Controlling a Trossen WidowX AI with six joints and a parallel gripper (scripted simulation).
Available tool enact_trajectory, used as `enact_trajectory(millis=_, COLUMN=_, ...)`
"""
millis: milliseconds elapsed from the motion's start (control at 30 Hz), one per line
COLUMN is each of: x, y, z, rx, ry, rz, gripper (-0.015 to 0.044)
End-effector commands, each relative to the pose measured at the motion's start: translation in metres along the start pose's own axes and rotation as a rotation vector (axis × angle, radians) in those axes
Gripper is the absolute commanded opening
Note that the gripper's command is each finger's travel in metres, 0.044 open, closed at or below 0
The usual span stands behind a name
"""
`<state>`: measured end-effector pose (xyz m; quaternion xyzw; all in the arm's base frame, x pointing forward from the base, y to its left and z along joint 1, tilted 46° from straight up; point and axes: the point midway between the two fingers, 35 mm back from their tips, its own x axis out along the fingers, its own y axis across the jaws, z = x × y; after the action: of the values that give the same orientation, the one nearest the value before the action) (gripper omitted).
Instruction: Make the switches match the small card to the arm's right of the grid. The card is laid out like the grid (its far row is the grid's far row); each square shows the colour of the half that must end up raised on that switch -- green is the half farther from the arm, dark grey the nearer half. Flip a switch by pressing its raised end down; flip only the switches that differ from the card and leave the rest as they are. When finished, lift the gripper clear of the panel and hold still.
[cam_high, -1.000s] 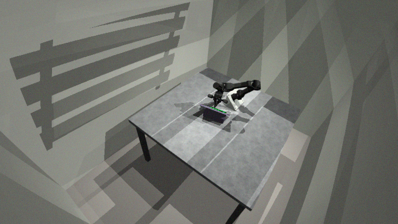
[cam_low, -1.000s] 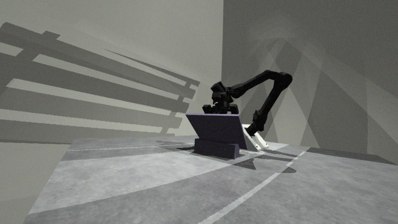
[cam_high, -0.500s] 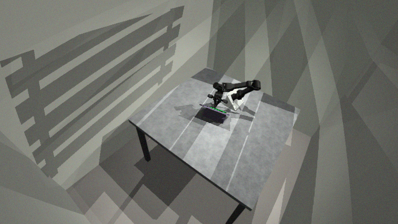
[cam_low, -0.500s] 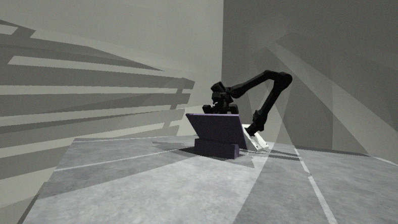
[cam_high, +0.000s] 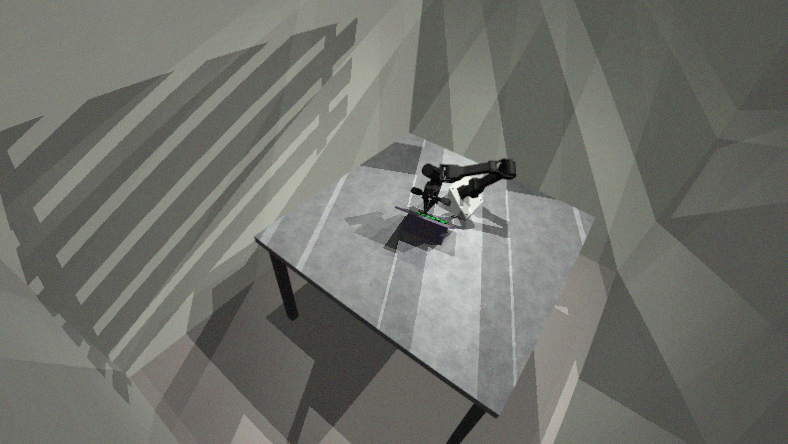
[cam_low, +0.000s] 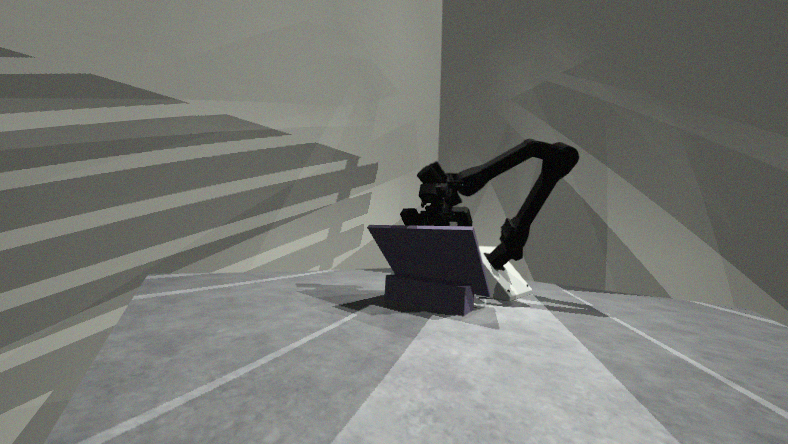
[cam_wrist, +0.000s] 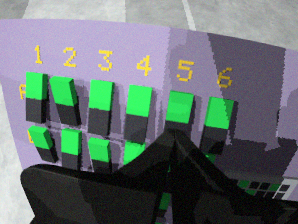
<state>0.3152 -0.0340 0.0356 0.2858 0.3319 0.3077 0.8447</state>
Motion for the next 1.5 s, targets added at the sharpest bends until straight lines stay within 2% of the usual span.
enact_trajectory(millis=0, x=0.001, y=-0.001, z=0.000, rx=0.003, ry=0.001, rz=-0.004, gripper=0.0000)
enact_trajectory(millis=567, x=0.001, y=0.000, z=0.000, rx=-0.001, ry=0.001, rz=-0.001, gripper=0.0000)
enact_trajectory(millis=867, x=-0.061, y=-0.002, z=0.002, rx=0.004, ry=0.030, rz=-0.008, gripper=0.0000)
enact_trajectory(millis=1100, x=-0.062, y=0.001, z=0.002, rx=0.004, ry=0.030, rz=-0.007, gripper=0.0000)
enact_trajectory(millis=1467, x=-0.062, y=0.095, z=-0.018, rx=0.010, ry=0.031, rz=-0.004, gripper=0.0000)
